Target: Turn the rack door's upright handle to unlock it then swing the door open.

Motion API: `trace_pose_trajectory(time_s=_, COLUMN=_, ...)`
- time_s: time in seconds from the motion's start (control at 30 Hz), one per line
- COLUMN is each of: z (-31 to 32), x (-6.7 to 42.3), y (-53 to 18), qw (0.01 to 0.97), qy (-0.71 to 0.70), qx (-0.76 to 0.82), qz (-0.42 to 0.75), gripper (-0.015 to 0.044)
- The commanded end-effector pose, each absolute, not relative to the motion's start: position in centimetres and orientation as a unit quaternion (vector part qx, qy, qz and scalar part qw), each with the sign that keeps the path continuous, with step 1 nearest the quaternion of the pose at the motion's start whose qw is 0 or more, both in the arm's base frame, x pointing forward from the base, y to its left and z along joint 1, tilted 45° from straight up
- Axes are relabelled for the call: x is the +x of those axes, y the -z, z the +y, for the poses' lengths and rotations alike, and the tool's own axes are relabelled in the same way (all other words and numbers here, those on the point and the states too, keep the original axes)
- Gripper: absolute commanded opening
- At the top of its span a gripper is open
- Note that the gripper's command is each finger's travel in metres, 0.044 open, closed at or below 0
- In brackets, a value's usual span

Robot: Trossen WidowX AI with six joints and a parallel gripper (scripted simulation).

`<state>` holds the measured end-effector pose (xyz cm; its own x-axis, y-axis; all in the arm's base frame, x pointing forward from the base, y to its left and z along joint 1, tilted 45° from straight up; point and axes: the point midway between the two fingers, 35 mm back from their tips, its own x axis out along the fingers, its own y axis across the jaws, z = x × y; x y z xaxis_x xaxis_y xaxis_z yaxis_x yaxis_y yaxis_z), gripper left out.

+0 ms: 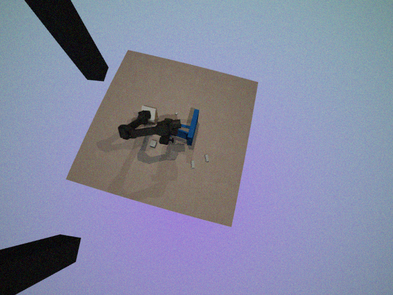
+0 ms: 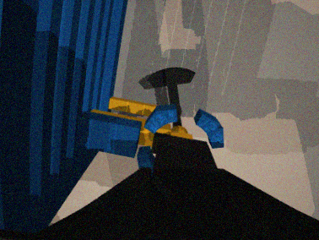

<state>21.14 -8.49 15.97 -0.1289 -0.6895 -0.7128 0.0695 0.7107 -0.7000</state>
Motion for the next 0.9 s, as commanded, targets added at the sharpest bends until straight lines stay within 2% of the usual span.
trace_pose_trajectory(time_s=0.0, z=-9.15, x=21.29, y=-16.66, qw=0.614, qy=0.285, qx=-0.247, qz=0.693, gripper=0.0015)
trace_pose_trajectory(time_s=0.57, z=-9.77, x=21.38, y=-17.25, qw=0.607, qy=0.266, qx=-0.264, qz=0.701, gripper=0.0015)
trace_pose_trajectory(time_s=0.87, z=-9.77, x=21.38, y=-17.25, qw=0.607, qy=0.266, qx=-0.264, qz=0.701, gripper=0.0252)
